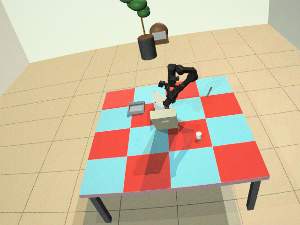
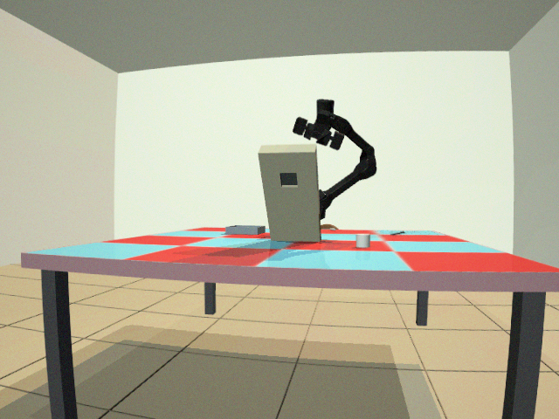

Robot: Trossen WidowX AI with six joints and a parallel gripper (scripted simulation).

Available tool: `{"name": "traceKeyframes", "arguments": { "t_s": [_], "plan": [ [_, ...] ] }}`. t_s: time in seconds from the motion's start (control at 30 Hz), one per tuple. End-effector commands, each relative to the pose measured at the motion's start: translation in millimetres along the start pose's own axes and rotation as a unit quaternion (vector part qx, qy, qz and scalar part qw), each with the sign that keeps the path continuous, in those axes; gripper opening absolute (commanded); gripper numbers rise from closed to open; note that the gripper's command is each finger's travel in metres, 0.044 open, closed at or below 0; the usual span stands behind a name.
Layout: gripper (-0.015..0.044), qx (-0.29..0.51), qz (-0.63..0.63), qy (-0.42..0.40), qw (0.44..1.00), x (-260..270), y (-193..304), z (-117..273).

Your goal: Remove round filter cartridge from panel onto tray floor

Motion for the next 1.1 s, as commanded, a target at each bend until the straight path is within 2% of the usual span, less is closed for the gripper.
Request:
{"name": "traceKeyframes", "arguments": {
  "t_s": [0.0, 0.07, 0.13, 0.47, 1.07],
  "plan": [
    [0.0102, 0.033, -0.254, -0.050, 0.965, -31.4, 48.8, -29.6],
    [0.0102, 0.053, -0.371, -0.069, 0.925, -42.5, 74.7, -41.8],
    [0.0102, 0.060, -0.412, -0.074, 0.906, -45.7, 84.1, -45.8],
    [0.0102, 0.060, -0.412, -0.074, 0.906, -45.6, 84.2, -46.8],
    [0.0102, 0.062, -0.411, -0.073, 0.907, -41.9, 85.4, -75.1]
  ]
}}
Point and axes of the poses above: the point midway between the two fingers, 35 mm back from their tips, its own z axis back along the fingers, its own x axis across the jaws, y = z × x, the point moved 8 cm from there along z, back along the fingers, and after that the axes turned 6 degrees about z, right-handed, at the moved point
